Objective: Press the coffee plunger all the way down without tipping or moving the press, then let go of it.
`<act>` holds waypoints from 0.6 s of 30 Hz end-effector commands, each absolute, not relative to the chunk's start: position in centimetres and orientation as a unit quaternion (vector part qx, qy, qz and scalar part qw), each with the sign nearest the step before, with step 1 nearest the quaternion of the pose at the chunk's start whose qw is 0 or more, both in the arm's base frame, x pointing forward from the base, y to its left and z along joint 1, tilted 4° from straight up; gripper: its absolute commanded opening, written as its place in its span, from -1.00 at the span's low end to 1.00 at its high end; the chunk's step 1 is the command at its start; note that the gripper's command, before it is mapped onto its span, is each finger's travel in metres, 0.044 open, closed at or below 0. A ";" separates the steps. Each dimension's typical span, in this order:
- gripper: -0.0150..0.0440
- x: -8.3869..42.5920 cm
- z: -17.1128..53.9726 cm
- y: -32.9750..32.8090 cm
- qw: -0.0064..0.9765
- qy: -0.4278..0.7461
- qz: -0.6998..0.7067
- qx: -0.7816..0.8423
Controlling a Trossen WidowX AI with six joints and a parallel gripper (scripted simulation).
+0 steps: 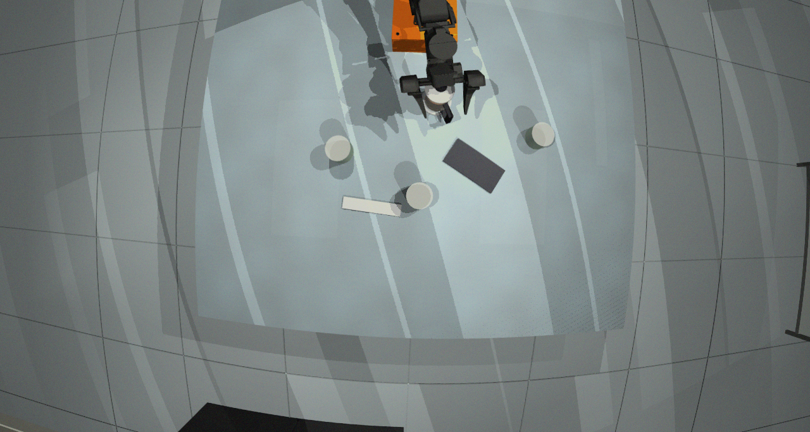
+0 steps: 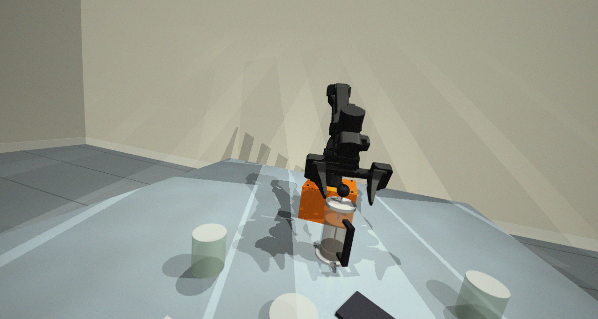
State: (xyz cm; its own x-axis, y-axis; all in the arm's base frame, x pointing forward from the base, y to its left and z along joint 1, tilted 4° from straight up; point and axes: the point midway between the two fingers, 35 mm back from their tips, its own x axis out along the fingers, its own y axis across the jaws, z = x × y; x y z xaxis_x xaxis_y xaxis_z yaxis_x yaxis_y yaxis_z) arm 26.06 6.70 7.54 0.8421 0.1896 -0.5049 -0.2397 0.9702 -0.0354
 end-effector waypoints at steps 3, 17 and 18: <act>1.00 26.6 8.9 7.3 0.960 0.245 0.125 -0.058; 1.00 20.1 15.1 5.7 0.955 0.271 0.110 -0.054; 1.00 19.7 15.3 5.5 0.955 0.272 0.109 -0.054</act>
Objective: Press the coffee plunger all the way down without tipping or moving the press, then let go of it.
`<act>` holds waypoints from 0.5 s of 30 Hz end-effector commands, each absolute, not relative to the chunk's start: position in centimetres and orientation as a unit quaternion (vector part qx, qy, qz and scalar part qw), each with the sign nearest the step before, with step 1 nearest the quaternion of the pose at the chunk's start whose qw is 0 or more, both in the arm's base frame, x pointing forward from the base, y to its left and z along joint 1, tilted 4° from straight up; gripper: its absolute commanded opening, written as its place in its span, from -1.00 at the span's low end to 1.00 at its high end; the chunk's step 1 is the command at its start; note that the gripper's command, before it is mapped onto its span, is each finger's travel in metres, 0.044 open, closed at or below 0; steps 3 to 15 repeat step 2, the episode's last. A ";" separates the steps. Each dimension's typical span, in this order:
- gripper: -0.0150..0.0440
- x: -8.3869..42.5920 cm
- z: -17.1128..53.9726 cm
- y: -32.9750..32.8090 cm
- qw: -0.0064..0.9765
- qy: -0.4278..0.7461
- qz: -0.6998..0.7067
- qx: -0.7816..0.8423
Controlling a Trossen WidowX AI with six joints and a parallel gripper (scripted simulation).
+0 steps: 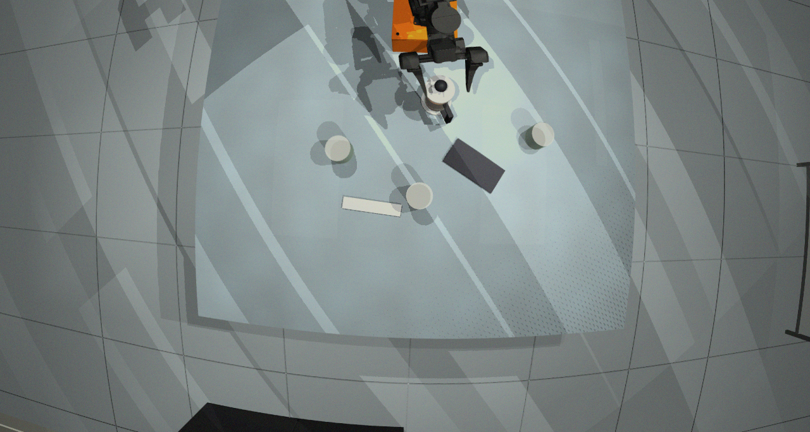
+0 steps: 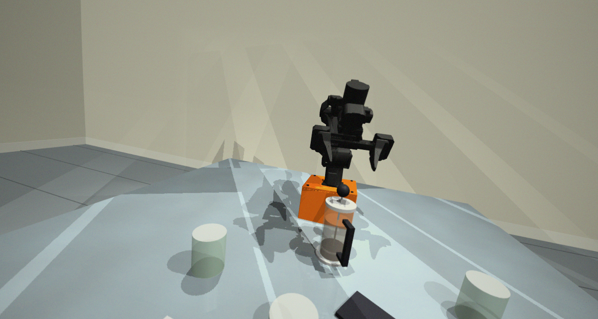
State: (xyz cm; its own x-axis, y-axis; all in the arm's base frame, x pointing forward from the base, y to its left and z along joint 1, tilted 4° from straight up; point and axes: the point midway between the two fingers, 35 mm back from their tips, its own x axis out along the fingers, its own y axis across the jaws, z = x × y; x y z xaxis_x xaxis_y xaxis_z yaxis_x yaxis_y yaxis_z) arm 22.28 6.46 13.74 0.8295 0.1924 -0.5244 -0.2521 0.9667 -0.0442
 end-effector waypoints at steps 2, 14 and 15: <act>1.00 19.5 15.3 5.5 0.954 0.273 0.109 -0.054; 1.00 19.5 15.3 5.5 0.954 0.273 0.109 -0.054; 1.00 19.5 15.3 5.5 0.954 0.273 0.109 -0.054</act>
